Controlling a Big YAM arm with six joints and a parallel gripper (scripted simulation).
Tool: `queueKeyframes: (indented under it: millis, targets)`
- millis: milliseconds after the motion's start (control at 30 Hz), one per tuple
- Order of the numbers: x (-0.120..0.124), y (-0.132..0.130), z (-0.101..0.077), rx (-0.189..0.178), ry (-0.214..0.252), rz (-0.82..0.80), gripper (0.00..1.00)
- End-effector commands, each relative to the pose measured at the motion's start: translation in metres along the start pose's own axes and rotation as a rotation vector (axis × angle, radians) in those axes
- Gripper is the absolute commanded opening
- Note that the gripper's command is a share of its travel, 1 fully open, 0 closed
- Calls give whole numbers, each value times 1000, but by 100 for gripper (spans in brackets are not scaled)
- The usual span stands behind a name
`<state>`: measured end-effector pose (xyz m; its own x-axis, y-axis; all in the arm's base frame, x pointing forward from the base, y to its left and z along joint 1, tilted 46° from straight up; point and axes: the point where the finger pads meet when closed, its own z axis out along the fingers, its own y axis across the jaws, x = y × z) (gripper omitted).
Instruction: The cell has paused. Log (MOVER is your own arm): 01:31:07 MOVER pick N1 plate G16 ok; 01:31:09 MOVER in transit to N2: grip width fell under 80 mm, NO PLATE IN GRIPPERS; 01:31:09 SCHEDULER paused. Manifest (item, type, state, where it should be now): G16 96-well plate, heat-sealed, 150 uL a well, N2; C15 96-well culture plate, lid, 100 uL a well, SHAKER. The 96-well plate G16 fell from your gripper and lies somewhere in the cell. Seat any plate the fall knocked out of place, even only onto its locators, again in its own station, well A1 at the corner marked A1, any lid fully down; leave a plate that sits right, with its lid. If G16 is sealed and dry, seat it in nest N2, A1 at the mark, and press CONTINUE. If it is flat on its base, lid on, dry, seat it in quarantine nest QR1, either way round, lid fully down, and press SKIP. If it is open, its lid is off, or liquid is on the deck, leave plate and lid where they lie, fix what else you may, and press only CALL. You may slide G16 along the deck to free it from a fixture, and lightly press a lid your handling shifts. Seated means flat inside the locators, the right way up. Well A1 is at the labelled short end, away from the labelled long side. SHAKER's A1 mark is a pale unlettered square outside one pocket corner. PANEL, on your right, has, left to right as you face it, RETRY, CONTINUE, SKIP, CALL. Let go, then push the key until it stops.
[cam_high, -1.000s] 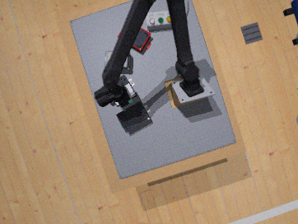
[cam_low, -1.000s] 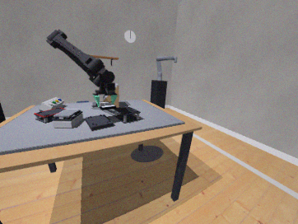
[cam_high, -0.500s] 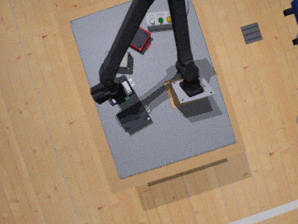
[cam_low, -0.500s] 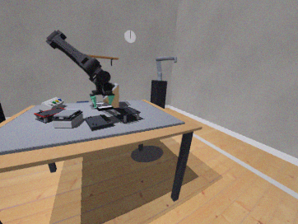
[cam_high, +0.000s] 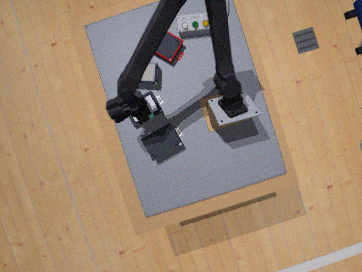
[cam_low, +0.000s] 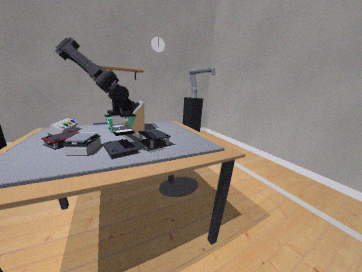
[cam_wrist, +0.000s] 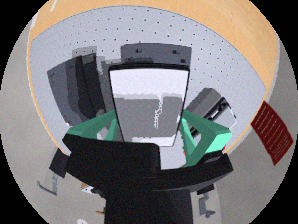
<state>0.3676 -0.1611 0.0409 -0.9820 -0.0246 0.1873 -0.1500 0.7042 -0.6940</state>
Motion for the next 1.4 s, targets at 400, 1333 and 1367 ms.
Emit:
queueKeyframes:
  millis: [400, 1333, 1367]
  targets:
    - [-21, -33, -7, 7, -21, 21, 0]
    - [-28, -29, -12, 10, -34, 22, 0]
    - [-28, -29, -12, 10, -33, 21, 0]
